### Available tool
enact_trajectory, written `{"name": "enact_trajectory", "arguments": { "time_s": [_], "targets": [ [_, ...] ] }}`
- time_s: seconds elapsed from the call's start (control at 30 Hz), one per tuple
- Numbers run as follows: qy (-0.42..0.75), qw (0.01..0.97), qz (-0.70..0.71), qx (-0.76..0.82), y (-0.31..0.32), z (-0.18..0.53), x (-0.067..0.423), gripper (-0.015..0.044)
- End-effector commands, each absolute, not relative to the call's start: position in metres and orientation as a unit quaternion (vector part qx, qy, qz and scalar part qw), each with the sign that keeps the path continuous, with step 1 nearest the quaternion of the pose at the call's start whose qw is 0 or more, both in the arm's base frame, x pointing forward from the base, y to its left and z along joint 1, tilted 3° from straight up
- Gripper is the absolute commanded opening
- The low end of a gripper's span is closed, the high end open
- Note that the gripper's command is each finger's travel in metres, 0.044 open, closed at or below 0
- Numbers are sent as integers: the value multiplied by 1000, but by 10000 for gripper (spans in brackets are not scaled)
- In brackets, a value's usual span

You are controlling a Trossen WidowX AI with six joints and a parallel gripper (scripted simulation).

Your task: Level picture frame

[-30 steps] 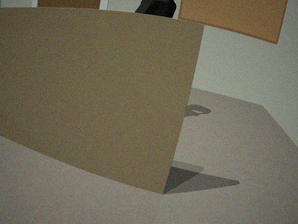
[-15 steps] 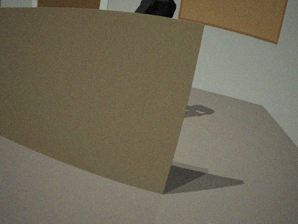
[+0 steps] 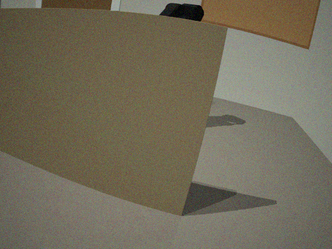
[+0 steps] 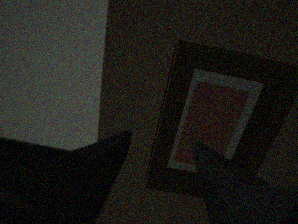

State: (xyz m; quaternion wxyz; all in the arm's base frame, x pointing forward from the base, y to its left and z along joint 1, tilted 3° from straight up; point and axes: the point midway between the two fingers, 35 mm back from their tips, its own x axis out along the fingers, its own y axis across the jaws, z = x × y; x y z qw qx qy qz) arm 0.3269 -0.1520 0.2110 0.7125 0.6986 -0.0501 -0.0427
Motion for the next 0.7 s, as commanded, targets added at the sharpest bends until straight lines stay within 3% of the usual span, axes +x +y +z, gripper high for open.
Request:
{"name": "enact_trajectory", "arguments": {
  "time_s": [0.0,0.2,0.67],
  "targets": [
    [-48,728,-43,682,-144,206,292,260],
    [-52,736,-45,674,-145,209,280,260],
    [-37,815,-53,575,-111,239,191,260]
  ]
}}
